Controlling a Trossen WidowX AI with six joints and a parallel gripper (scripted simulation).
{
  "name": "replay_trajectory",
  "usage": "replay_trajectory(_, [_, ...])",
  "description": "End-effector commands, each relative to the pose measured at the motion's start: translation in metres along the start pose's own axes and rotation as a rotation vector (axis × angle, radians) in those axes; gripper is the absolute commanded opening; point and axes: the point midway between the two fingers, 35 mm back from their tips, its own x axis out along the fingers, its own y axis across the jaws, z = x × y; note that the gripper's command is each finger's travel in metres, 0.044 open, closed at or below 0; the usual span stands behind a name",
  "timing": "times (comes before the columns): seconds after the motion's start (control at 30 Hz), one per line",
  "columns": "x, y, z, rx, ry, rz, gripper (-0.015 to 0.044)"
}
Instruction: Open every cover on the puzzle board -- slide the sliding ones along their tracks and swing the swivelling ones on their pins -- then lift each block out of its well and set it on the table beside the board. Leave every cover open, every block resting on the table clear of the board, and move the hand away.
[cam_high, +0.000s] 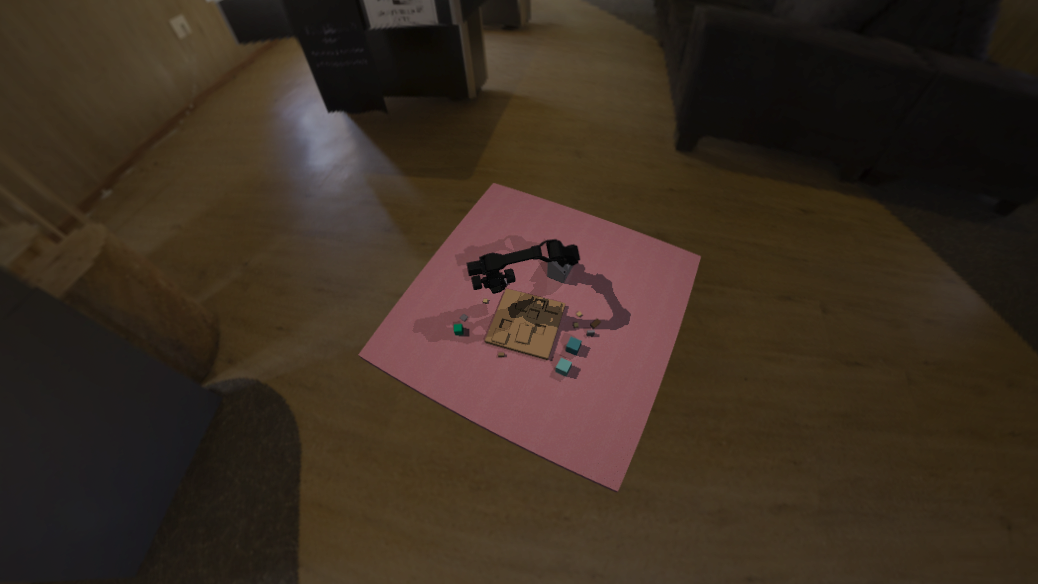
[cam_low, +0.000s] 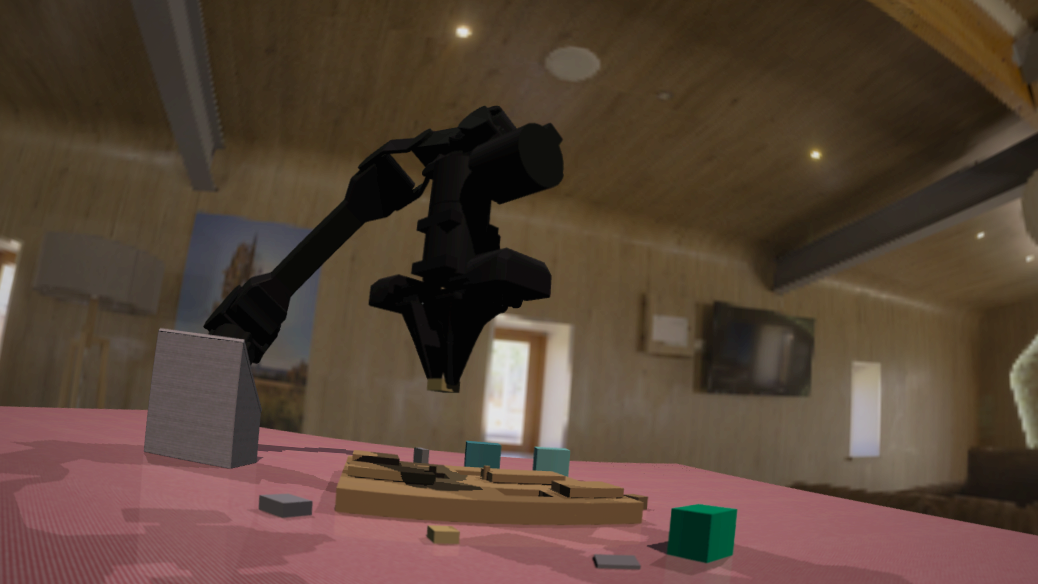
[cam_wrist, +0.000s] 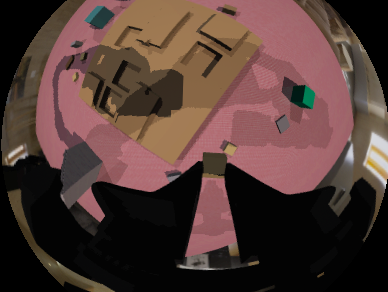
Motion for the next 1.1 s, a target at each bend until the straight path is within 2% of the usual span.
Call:
replay_trajectory(0.0, [0.003,-0.004,-0.013,-0.003,0.002,0.009,0.008])
replay_trajectory(0.57, [0.014,-0.017,-0.077,-0.011,-0.012,0.026,0.008])
replay_trajectory(1.07, [0.035,-0.019,-0.078,-0.011,-0.013,0.026,0.008])
